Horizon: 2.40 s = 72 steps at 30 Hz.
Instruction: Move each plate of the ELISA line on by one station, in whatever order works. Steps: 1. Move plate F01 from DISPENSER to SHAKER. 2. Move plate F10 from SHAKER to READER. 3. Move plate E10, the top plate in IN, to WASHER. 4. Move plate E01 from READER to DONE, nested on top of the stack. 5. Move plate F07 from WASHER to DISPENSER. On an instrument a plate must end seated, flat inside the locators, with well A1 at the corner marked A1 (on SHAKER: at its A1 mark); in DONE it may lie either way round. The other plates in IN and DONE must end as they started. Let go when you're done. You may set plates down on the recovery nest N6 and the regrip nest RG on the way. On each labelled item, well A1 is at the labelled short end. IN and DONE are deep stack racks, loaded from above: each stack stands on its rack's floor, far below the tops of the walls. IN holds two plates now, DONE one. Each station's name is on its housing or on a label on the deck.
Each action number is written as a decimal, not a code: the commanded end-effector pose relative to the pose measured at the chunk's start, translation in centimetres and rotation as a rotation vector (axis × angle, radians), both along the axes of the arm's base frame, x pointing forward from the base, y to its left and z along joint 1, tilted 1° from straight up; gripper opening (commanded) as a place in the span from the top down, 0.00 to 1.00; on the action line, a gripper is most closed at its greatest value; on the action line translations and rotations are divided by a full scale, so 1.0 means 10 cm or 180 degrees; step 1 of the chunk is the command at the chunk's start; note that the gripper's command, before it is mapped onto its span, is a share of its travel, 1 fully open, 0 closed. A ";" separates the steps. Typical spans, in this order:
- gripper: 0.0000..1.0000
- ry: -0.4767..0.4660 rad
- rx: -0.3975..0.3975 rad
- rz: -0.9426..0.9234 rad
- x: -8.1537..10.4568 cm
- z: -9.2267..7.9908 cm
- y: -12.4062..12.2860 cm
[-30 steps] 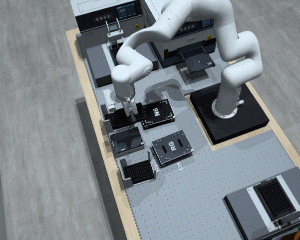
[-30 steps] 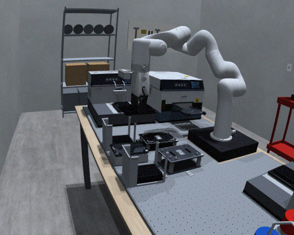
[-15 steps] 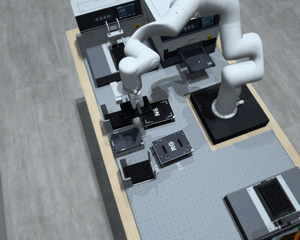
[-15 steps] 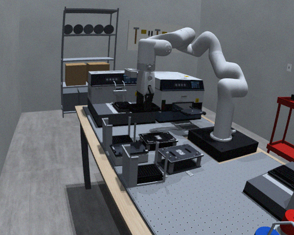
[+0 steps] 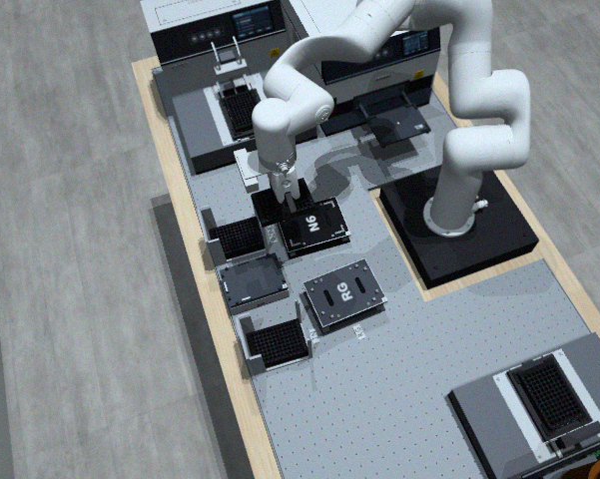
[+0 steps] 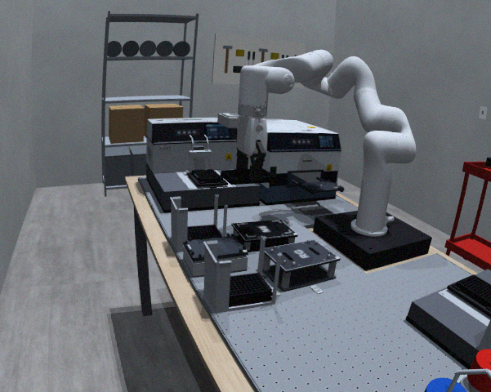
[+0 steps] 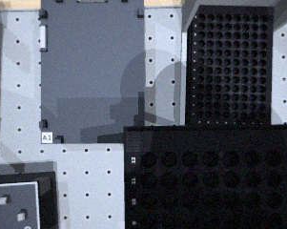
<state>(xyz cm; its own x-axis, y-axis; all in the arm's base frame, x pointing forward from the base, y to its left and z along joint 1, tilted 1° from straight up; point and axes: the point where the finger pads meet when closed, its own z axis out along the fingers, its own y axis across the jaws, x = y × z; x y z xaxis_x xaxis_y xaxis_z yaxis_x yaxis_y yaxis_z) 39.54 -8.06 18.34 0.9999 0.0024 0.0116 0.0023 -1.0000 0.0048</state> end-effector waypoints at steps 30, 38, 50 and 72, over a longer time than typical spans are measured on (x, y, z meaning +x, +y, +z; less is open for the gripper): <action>1.00 -0.0015 -0.0001 0.0007 -0.71 0.01 -0.52; 1.00 -0.0015 -0.0002 0.0015 -0.90 0.01 -0.65; 1.00 -0.0014 -0.0002 0.0014 -1.18 0.00 -0.85; 1.00 -0.0012 -0.0004 0.0030 -1.70 0.00 -1.23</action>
